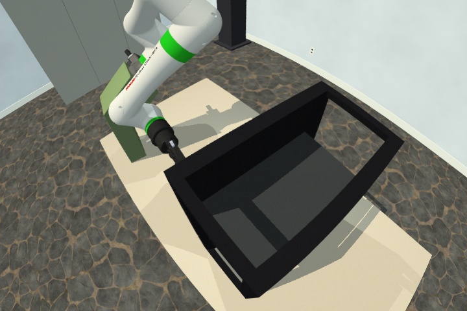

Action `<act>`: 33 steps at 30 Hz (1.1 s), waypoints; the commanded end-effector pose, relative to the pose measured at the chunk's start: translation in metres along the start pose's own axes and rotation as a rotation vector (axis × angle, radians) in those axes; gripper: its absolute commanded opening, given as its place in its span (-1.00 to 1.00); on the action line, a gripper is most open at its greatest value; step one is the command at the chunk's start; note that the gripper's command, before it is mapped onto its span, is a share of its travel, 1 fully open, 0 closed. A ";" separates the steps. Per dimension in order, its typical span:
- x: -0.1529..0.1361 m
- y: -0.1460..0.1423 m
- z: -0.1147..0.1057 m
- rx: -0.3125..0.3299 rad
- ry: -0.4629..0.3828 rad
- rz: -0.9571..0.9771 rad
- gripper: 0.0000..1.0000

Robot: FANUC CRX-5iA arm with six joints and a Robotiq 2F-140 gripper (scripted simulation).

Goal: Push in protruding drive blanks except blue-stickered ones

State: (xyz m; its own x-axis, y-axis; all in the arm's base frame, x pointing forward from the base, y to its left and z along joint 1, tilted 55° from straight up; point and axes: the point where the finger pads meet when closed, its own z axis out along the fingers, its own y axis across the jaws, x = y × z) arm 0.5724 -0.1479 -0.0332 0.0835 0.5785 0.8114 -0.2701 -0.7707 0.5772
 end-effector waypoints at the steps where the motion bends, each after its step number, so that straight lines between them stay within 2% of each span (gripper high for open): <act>1: 0.000 0.000 0.000 0.000 0.000 0.000 -1.00; 17: 0.000 0.000 0.000 0.000 0.000 0.000 -1.00; 33: 0.000 0.000 0.010 0.000 0.000 0.000 -1.00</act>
State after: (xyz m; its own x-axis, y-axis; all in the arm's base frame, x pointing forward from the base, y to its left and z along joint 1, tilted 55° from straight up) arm 0.5819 -0.1505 -0.0323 0.0834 0.5785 0.8114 -0.2701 -0.7707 0.5772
